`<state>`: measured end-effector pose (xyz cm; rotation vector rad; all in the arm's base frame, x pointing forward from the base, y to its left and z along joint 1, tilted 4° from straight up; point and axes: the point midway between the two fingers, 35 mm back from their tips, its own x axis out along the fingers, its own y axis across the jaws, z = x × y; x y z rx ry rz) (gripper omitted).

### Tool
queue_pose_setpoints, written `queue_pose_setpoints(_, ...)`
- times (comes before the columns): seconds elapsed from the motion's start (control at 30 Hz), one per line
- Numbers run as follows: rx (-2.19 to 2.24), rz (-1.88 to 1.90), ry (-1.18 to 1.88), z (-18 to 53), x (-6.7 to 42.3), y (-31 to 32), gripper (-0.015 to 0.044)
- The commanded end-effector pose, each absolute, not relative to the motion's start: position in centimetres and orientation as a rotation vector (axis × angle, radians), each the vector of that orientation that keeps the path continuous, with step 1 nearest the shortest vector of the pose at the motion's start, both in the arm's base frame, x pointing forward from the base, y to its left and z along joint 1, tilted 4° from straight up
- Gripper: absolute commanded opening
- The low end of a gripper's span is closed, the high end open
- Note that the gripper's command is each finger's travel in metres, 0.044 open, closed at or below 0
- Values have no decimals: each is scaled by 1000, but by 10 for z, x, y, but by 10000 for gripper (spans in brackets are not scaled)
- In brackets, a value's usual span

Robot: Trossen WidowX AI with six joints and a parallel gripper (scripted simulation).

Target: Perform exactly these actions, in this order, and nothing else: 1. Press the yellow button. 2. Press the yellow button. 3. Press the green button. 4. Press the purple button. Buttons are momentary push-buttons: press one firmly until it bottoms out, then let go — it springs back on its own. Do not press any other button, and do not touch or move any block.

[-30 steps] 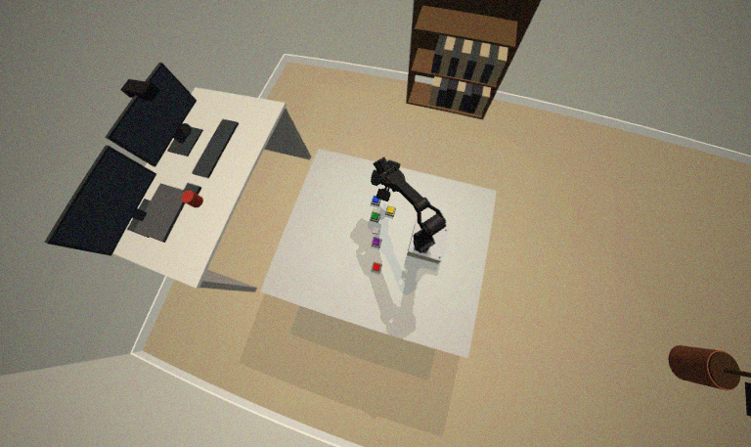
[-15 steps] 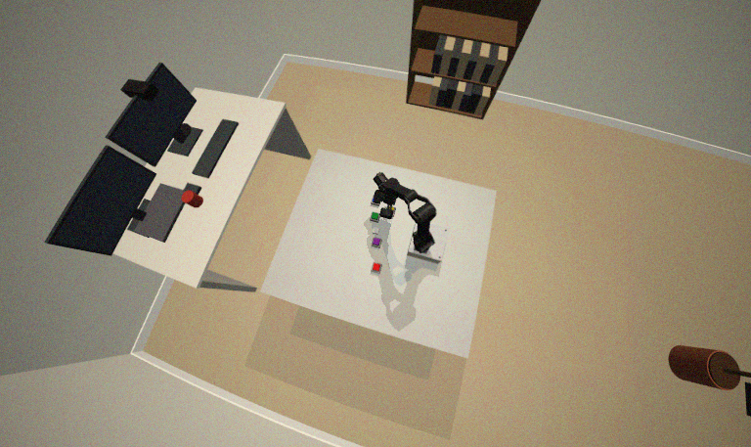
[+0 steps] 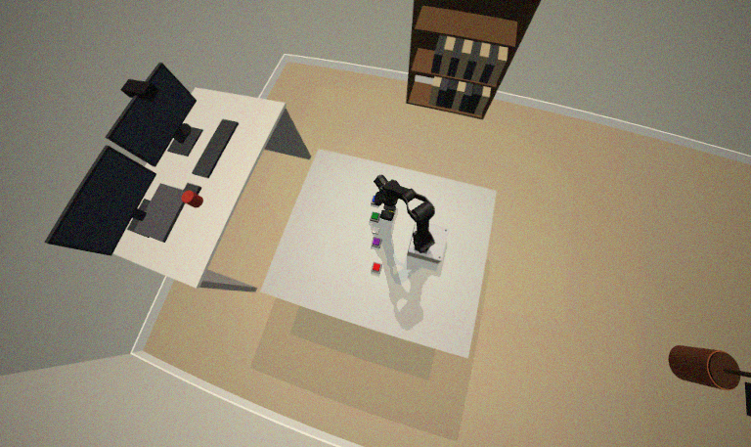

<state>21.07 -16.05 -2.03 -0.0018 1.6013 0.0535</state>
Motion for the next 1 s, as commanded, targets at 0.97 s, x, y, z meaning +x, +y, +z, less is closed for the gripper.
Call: queue_pose_setpoints(0.97, 7, 53, 1601, -56, 209, -158, 20)
